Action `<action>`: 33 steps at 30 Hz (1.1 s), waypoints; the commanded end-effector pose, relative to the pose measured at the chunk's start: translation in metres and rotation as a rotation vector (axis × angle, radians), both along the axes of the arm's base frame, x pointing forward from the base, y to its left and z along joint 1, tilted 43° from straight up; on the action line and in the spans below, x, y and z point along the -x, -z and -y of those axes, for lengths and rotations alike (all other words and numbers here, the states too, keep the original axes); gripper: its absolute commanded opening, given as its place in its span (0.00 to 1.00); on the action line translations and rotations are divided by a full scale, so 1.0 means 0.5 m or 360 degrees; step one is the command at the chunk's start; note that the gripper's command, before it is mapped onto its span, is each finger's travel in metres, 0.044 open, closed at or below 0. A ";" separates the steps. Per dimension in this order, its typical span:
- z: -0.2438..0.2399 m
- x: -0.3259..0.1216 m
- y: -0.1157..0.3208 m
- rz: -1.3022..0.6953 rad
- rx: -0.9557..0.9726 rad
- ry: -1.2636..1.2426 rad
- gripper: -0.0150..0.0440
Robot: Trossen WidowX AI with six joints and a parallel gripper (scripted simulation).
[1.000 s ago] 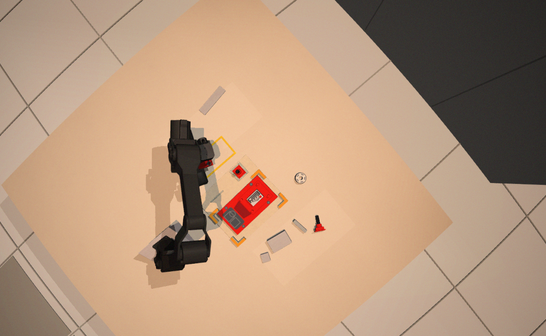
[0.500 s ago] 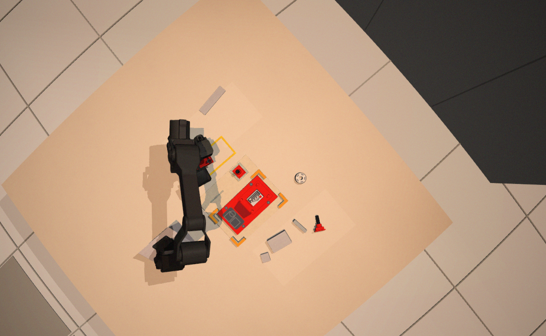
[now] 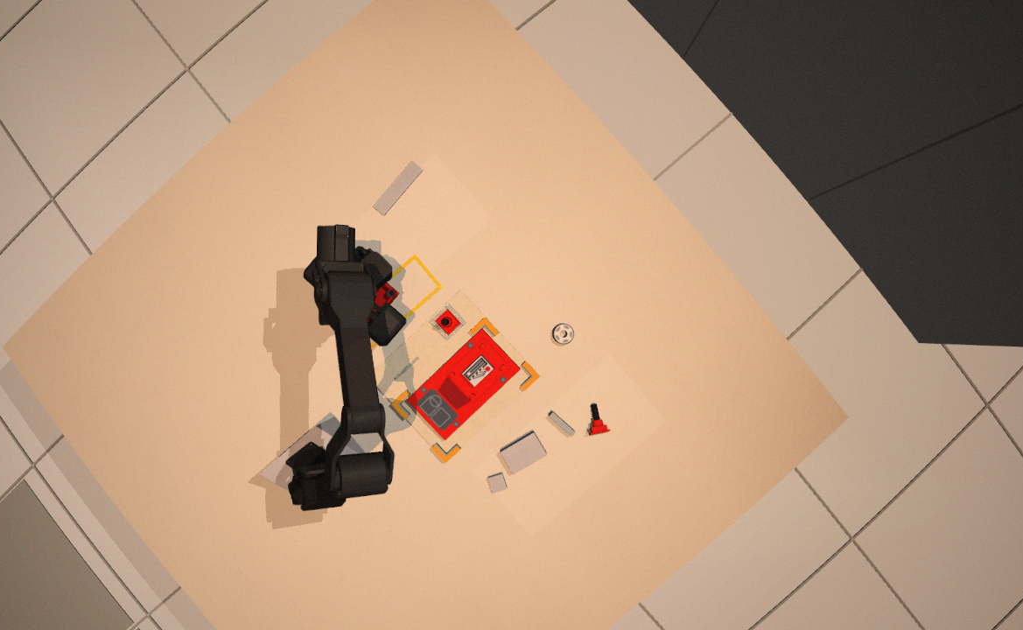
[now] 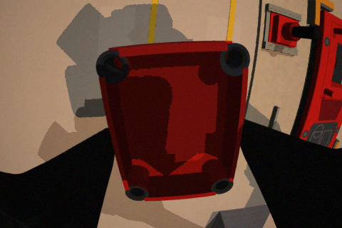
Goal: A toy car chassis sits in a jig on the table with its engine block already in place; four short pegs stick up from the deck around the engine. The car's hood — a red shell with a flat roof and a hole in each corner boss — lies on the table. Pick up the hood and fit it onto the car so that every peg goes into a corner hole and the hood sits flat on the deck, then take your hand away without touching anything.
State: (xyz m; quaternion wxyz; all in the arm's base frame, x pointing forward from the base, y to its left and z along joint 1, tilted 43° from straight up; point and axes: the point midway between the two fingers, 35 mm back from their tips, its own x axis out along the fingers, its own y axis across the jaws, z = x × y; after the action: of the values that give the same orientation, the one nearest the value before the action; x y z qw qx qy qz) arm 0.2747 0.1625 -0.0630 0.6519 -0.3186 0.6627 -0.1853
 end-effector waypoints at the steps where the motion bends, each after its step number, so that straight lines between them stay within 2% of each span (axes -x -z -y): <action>1: 0.000 0.002 -0.001 -0.0117 0.0004 -0.0126 0.25; 33: 0.000 0.008 -0.004 -0.0919 0.0061 -0.1026 0.25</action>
State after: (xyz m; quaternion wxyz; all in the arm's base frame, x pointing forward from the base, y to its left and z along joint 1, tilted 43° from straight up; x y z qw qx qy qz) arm 0.2717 0.1625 -0.0614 0.4817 -0.5415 0.6841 0.0822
